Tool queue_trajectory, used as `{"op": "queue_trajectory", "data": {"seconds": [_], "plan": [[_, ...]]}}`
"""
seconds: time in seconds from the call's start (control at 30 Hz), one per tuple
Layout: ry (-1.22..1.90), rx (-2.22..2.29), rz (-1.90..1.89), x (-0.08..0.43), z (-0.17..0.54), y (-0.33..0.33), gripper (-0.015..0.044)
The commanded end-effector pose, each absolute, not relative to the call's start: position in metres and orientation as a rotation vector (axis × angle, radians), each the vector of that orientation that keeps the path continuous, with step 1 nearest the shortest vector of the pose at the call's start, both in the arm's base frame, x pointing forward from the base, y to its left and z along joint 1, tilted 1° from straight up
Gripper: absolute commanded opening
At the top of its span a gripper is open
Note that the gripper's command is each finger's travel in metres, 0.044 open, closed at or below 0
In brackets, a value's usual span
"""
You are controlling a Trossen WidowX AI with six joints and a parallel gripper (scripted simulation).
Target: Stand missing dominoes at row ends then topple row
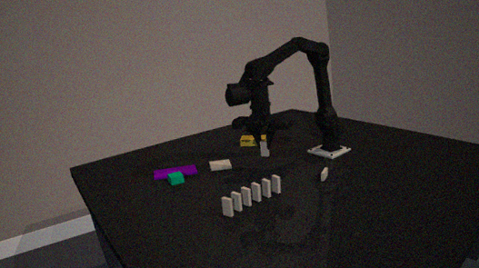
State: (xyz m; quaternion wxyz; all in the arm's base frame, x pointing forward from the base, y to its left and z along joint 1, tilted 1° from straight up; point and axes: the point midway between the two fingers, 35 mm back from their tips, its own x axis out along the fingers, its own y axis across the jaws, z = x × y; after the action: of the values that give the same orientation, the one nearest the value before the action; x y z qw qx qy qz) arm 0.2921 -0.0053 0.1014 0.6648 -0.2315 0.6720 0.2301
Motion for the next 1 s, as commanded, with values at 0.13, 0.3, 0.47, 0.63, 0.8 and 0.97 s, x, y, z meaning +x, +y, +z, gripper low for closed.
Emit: {"op": "queue_trajectory", "data": {"seconds": [0.13, 0.3, 0.47, 0.63, 0.8, 0.97], "plan": [[1.495, -0.526, 0.51, 0.285, 0.19, -0.004, 0.0107], [1.501, -0.499, 0.484, 0.29, 0.19, 0.005, 0.0107], [1.535, -0.297, 0.293, 0.316, 0.193, 0.08, 0.0107], [1.55, -0.149, 0.152, 0.321, 0.192, 0.142, 0.0107], [1.553, -0.109, 0.114, 0.32, 0.191, 0.16, 0.0107], [1.553, -0.109, 0.114, 0.32, 0.191, 0.16, 0.0107]]}}
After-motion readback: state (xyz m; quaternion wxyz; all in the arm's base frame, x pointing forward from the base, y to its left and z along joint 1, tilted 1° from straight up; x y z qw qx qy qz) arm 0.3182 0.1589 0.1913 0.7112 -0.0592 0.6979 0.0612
